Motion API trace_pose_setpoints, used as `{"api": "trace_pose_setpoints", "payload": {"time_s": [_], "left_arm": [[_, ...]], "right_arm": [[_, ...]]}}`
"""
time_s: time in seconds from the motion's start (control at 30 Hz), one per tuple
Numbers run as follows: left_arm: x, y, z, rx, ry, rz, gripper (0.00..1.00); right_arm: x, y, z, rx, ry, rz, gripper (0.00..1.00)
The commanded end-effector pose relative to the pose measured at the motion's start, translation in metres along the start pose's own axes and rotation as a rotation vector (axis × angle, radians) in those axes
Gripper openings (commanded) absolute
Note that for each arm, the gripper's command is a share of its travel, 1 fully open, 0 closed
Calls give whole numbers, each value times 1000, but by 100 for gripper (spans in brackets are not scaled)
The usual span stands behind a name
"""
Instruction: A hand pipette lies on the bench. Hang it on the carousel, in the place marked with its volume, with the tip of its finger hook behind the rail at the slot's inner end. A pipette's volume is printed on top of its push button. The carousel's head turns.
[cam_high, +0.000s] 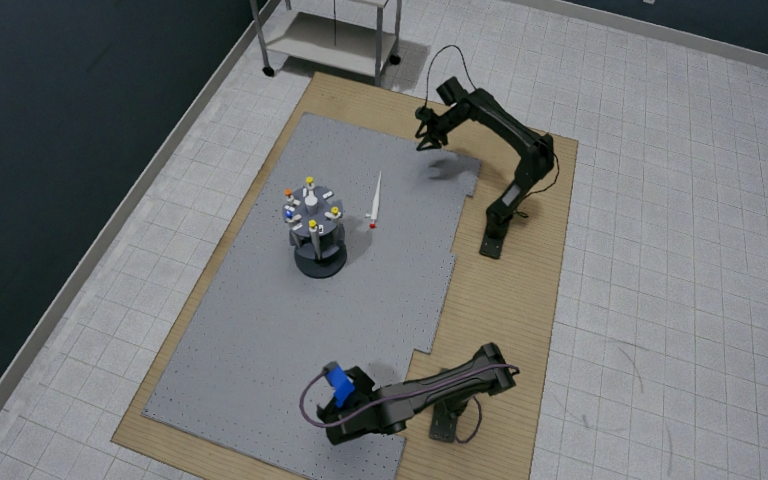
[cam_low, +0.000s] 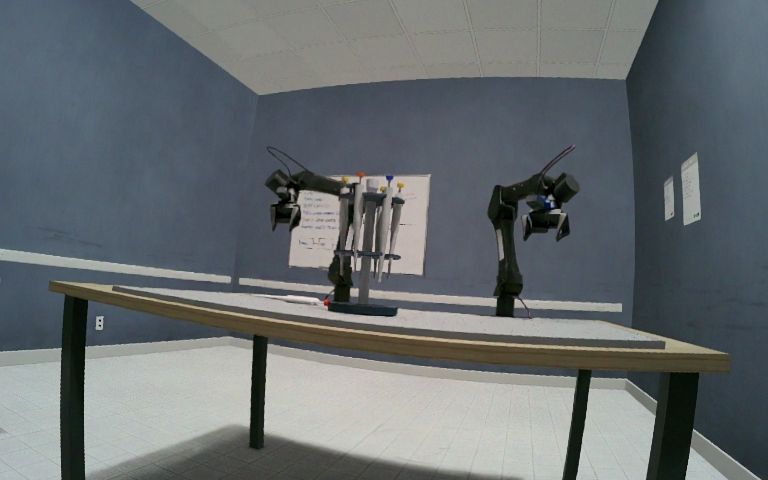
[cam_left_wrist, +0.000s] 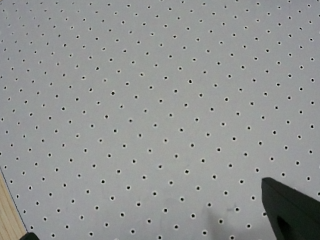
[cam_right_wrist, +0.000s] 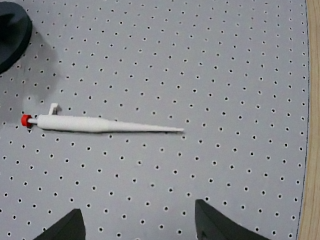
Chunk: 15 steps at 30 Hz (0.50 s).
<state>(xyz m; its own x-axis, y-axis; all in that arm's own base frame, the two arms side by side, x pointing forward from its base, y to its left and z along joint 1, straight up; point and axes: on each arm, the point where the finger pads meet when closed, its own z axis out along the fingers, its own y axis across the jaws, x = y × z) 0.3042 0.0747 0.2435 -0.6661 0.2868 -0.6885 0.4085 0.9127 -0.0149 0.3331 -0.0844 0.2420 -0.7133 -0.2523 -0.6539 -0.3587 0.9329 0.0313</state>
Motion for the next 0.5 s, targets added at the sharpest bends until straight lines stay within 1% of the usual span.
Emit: {"api": "trace_pose_setpoints", "payload": {"time_s": [0.0,0.07,0.13,0.3,0.33,0.4,0.47], "left_arm": [[-9,2,-5,-10,-32,23,100],[-9,2,-5,-10,-32,23,100],[-9,2,-5,-10,-32,23,100],[-9,2,-5,-10,-32,23,100],[-9,2,-5,-10,-32,23,100],[-9,2,-5,-10,-32,23,100],[-9,2,-5,-10,-32,23,100]], "right_arm": [[-2,0,21,-23,141,115,54],[-6,3,35,-33,206,145,54],[-6,3,35,-33,206,145,54],[-12,15,70,-32,370,201,54],[-13,18,76,-32,370,200,54],[-15,24,90,-17,440,215,54],[-16,30,103,-12,463,219,54]]}}
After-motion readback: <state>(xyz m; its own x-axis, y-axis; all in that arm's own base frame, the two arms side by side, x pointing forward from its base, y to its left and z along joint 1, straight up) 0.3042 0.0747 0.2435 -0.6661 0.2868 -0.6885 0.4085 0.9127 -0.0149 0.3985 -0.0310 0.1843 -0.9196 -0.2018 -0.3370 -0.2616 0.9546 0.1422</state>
